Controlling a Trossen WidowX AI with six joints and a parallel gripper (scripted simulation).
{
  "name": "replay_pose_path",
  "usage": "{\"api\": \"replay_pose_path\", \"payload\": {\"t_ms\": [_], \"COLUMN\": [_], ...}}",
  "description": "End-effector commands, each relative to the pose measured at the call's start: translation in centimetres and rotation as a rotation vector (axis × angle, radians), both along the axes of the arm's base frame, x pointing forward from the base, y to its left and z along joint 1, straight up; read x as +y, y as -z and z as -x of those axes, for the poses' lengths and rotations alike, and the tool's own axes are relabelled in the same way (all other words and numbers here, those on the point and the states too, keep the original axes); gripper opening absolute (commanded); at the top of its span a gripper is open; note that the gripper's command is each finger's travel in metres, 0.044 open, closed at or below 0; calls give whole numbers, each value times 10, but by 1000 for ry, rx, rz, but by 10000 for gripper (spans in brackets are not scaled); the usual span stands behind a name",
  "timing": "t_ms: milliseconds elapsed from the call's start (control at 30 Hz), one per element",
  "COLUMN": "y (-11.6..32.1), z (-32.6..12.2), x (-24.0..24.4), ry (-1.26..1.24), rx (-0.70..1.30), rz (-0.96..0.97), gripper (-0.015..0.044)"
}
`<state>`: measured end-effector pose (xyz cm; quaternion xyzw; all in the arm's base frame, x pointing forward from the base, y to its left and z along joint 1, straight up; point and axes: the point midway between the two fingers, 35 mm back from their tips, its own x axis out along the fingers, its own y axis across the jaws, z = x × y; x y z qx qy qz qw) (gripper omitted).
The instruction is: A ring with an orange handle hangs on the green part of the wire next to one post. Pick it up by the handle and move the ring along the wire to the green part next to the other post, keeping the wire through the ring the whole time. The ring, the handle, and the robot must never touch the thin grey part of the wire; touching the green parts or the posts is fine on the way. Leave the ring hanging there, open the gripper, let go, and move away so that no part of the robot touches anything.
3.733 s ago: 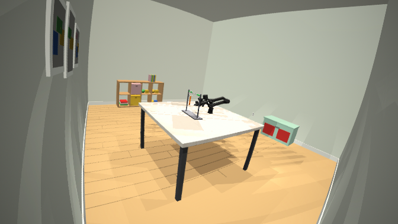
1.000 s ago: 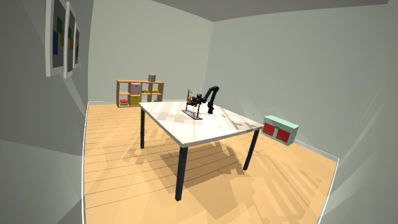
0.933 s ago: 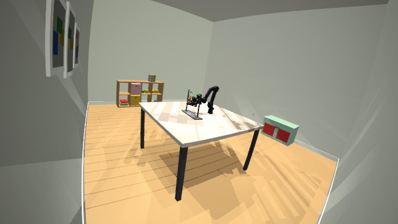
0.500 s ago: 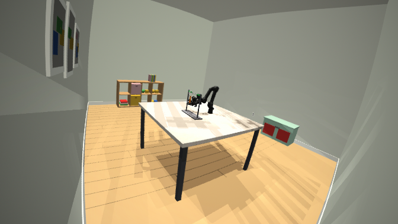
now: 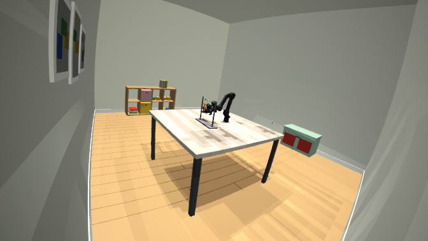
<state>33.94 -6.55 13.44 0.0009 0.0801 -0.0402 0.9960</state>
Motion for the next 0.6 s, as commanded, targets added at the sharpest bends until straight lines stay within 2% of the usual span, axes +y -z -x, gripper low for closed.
{"api": "replay_pose_path", "payload": {"t_ms": [0,567], "y": [0,-21], "z": [0,0], "x": [0,0], "ry": [0,5], "rx": [0,-1], "rz": [0,4], "gripper": [-150,-150]}}
